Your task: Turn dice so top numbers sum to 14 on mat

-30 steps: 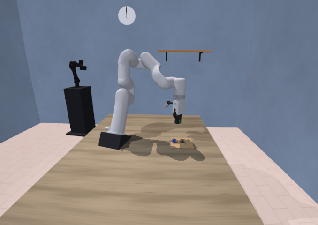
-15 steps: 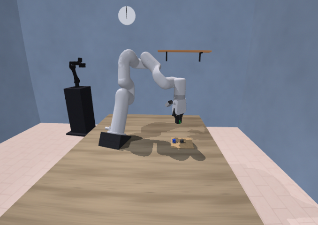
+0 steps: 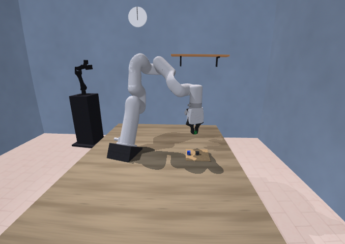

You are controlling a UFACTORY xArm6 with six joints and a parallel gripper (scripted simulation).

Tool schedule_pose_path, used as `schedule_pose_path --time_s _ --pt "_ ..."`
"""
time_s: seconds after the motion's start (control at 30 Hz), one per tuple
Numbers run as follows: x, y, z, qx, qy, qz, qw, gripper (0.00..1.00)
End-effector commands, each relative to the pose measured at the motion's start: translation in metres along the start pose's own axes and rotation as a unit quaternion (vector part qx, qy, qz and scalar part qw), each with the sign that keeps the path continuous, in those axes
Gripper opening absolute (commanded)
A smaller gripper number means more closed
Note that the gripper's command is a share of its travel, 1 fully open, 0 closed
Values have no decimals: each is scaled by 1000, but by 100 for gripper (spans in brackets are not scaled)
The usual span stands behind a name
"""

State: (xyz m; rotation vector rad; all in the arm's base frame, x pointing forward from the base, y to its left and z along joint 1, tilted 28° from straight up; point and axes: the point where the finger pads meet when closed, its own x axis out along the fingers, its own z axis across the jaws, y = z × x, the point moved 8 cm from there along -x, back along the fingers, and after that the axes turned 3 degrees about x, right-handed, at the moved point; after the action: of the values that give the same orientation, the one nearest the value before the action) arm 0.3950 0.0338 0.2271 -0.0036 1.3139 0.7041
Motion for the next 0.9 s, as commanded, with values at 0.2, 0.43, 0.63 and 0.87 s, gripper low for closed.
schedule_pose_path --time_s 0.2,0.43,0.63,0.87 --pt "0 2 7 125 3 -5 992 15" --pt "1 4 12 238 2 -6 971 15" --pt "2 5 15 310 2 -6 951 15" --pt "2 6 19 389 1 -6 921 15"
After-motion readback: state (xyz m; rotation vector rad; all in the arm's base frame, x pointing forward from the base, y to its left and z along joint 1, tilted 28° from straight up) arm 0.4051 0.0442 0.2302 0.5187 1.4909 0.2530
